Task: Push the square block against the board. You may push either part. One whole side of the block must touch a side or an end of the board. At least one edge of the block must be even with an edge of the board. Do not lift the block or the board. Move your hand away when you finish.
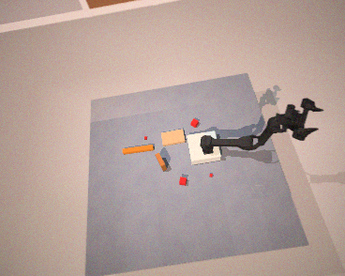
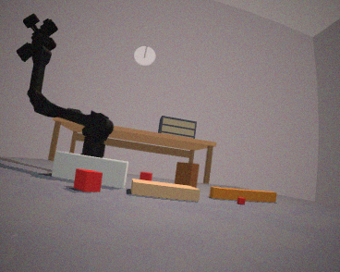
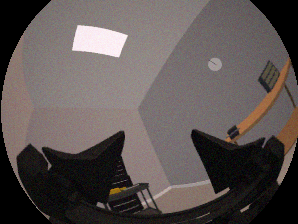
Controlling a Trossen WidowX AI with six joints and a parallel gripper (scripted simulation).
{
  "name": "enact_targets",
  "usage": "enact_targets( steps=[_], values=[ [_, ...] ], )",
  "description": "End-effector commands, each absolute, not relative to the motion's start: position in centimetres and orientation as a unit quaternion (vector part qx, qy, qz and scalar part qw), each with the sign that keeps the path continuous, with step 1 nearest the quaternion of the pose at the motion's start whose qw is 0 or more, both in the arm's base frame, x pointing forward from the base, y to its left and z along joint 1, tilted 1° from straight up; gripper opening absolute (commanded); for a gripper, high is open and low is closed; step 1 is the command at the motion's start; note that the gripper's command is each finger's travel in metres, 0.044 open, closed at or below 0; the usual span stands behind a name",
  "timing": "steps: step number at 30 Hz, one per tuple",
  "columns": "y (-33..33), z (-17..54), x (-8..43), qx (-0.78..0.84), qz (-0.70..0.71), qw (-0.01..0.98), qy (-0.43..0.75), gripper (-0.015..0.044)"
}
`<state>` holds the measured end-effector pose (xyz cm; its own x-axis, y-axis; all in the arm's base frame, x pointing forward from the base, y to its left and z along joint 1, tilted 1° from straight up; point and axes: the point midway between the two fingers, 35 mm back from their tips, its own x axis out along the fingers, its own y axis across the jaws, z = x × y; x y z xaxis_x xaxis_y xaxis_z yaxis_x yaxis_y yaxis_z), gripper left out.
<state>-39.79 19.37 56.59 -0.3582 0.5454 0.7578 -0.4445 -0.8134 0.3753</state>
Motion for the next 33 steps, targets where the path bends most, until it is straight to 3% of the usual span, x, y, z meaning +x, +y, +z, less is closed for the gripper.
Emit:
enact_targets(
  steps=[1,7,15,33],
  values=[
    [19.4,56.6,-39.8,0.48,0.822,0.301,0.053,0.0374],
    [18.6,57.9,-38.5,0.503,0.814,0.283,0.065,0.0216],
    [15.6,62.5,-33.1,0.585,0.777,0.208,0.11,0.0006],
    [10.1,68.8,-21.0,0.708,0.679,0.031,0.191,0.0]
  ],
)
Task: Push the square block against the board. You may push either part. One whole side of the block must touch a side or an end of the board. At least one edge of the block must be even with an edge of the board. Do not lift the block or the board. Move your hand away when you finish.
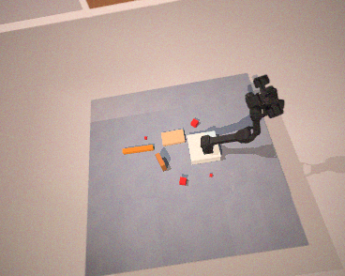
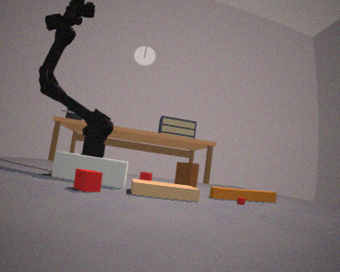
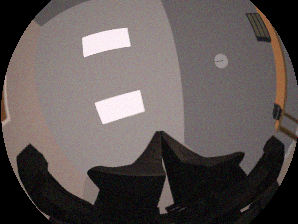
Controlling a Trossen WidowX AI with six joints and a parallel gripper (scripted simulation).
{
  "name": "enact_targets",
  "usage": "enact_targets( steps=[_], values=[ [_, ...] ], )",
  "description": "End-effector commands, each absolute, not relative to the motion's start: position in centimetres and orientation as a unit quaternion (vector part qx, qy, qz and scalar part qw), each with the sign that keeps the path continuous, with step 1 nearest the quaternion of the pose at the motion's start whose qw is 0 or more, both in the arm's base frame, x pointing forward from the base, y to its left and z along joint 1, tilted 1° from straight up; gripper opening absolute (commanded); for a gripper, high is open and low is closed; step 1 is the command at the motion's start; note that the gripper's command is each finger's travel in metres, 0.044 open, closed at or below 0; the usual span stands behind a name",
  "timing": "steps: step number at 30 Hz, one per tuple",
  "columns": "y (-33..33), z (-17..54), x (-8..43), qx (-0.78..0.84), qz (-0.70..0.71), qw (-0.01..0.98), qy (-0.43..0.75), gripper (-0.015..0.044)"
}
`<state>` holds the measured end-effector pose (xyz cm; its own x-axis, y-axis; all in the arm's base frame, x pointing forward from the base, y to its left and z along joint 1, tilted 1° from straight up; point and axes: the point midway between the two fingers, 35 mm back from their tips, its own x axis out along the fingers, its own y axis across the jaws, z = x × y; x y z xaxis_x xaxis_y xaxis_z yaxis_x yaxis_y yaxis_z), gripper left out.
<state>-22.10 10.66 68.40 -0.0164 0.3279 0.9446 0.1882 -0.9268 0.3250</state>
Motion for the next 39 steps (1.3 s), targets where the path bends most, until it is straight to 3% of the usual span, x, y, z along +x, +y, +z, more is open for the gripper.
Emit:
enact_targets(
  steps=[1,20,39],
  values=[
    [9.9,69.0,-20.3,0.714,0.672,0.021,0.194,0.0],
    [4.6,71.1,-3.6,0.807,0.511,-0.183,0.232,0.0],
    [1.7,68.2,11.8,0.824,0.322,-0.402,0.234,0.0]
  ],
)
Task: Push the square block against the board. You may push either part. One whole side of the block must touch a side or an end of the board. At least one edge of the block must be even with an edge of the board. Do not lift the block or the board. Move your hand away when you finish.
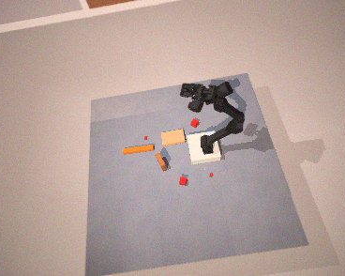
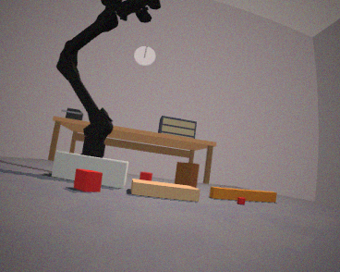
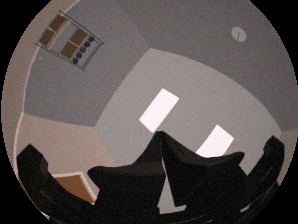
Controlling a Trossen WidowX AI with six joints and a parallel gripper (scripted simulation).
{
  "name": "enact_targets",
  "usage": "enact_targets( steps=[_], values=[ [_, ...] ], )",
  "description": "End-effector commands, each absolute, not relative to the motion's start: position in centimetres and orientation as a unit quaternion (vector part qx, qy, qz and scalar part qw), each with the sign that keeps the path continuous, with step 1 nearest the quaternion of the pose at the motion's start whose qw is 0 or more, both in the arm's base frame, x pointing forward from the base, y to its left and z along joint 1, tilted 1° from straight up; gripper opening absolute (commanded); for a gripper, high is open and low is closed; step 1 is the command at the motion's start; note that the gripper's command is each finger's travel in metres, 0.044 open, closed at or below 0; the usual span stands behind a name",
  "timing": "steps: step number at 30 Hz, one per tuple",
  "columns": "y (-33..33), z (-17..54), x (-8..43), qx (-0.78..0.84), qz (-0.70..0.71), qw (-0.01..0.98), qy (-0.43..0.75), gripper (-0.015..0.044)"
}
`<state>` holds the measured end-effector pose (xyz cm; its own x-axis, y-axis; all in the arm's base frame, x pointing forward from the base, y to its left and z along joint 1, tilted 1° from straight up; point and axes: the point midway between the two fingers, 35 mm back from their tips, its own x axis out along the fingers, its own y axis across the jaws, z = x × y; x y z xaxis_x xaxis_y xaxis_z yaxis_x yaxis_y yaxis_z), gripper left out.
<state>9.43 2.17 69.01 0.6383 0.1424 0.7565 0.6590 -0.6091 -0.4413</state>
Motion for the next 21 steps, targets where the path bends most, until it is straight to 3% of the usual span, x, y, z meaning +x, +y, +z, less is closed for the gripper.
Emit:
enact_targets(
  steps=[1,10,21],
  values=[
    [1.6,67.9,12.6,-0.823,-0.311,0.415,-0.232,0.0],
    [0.6,64.4,19.9,-0.798,-0.212,0.526,-0.204,0.0],
    [0.1,61.4,24.2,-0.783,-0.175,0.572,-0.172,0.0]
  ],
)
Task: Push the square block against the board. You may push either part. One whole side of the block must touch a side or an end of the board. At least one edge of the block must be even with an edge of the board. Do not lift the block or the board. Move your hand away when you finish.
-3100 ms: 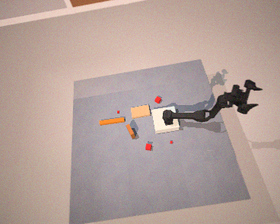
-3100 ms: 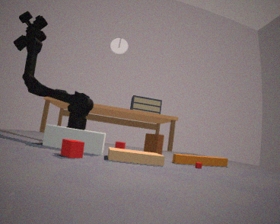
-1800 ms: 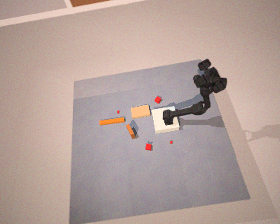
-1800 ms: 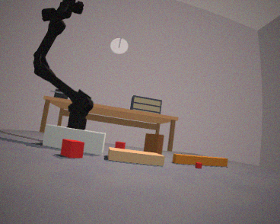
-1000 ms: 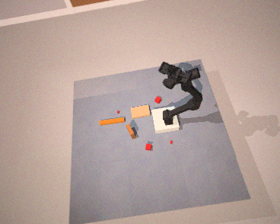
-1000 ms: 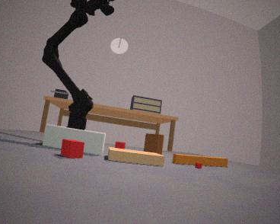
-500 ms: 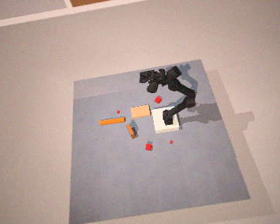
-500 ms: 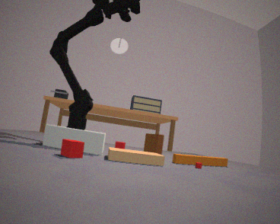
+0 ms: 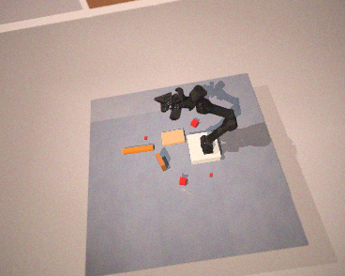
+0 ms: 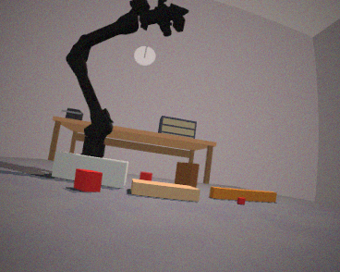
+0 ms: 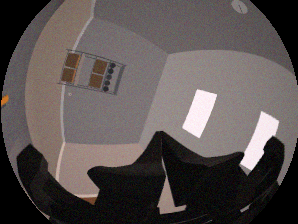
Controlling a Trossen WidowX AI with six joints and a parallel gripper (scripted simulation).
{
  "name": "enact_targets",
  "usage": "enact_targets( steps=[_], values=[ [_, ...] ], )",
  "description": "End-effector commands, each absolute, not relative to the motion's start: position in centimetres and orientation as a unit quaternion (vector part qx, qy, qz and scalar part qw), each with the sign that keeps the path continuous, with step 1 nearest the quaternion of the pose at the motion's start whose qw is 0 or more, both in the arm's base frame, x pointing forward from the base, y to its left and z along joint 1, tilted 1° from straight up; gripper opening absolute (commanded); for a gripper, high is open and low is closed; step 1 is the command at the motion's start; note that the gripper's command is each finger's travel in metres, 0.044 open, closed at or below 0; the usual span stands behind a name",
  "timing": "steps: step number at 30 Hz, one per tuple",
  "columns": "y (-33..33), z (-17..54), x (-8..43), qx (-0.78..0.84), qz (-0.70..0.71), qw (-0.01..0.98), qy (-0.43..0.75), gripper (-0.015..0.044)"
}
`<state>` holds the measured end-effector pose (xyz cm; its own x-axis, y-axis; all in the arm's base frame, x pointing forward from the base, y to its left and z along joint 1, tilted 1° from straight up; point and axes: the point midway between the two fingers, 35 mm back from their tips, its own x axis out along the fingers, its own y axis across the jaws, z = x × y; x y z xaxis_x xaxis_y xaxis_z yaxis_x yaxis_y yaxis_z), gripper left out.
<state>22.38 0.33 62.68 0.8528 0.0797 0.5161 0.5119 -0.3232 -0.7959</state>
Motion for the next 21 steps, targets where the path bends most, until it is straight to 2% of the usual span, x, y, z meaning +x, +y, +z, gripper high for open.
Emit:
enact_targets(
  steps=[1,21],
  values=[
    [0.1,60.9,24.9,-0.778,-0.163,0.583,-0.167,0.0],
    [0.5,48.1,36.6,-0.656,0.04,0.754,-0.012,0.0]
  ],
)
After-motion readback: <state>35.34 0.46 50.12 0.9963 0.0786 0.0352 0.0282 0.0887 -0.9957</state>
